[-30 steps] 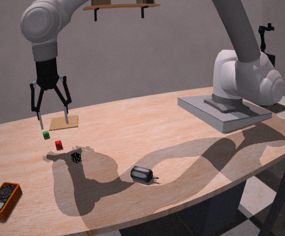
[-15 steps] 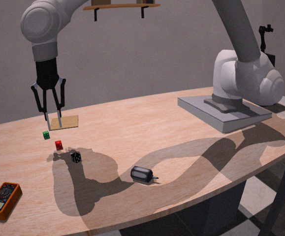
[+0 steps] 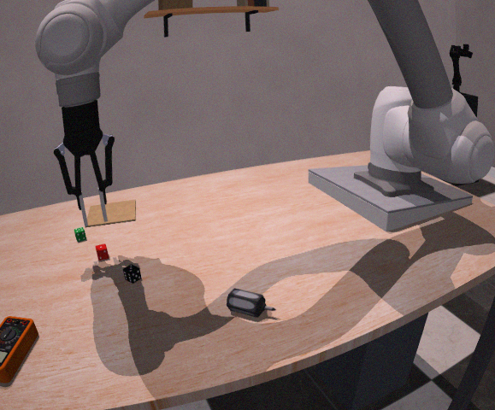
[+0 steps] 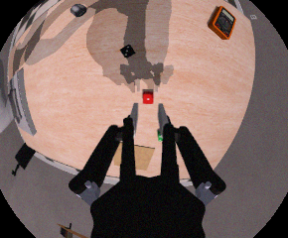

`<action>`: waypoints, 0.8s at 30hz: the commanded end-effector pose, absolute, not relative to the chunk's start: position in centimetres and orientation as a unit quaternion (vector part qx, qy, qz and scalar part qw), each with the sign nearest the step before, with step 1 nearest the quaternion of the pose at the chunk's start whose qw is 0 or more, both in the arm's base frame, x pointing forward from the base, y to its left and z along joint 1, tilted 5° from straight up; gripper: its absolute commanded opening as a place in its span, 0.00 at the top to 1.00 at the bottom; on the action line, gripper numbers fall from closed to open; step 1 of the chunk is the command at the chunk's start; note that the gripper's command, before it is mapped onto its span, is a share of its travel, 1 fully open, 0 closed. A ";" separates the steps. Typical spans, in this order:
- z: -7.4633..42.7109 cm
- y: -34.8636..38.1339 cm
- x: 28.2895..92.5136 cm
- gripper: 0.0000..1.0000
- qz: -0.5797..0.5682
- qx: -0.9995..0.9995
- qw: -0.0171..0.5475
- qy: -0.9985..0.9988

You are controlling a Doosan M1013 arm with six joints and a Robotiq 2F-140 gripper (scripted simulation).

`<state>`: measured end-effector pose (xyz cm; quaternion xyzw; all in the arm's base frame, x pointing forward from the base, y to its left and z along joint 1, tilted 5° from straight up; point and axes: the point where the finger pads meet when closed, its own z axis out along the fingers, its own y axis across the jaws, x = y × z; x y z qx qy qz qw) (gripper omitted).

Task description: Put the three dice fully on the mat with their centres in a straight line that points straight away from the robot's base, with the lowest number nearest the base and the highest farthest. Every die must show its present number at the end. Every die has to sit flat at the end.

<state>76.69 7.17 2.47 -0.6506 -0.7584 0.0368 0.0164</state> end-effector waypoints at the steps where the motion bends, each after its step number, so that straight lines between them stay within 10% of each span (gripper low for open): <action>1: 2.6 7.2 76.7 0.68 0.036 -0.651 0.016 -0.758; 24: 0.7 7.1 76.6 0.68 0.036 -0.651 0.016 -0.758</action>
